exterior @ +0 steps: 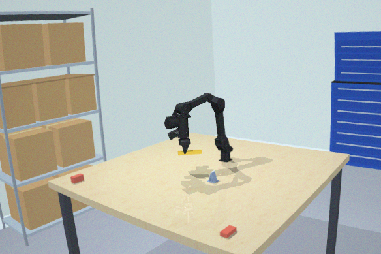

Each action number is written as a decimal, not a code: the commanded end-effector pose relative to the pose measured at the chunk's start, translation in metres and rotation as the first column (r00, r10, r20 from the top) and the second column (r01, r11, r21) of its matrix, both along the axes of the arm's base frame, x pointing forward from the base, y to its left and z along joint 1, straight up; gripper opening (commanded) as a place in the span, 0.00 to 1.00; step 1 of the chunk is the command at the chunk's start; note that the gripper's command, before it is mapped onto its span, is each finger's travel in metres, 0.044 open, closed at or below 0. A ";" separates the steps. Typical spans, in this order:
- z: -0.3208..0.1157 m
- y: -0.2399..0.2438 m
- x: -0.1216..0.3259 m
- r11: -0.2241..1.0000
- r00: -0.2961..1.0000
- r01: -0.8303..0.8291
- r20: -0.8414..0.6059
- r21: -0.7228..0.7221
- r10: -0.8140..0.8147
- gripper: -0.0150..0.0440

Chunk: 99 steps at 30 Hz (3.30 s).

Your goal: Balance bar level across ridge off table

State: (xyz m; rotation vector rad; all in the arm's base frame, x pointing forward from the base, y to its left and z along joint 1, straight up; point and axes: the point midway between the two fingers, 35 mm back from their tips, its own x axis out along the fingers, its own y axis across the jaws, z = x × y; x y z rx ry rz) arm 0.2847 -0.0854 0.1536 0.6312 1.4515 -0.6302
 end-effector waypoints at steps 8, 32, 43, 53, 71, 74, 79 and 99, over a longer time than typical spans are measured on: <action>0.003 0.031 0.022 0.990 0.990 0.140 0.005 0.008 -0.140 0.25; 0.004 0.113 0.050 0.891 0.892 0.453 0.002 0.025 -0.453 0.25; 0.003 0.153 0.052 0.812 0.813 0.582 -0.002 0.031 -0.582 0.25; 0.003 0.189 0.045 0.728 0.728 0.685 -0.008 0.036 -0.685 0.25; -0.019 0.193 0.044 0.721 0.721 0.692 -0.009 0.036 -0.693 0.25; -0.024 0.193 0.044 0.721 0.721 0.692 -0.009 0.036 -0.693 0.25; -0.032 0.193 0.044 0.720 0.721 0.693 -0.009 0.036 -0.693 0.25; -0.040 0.192 0.043 0.720 0.721 0.693 -0.009 0.036 -0.693 0.25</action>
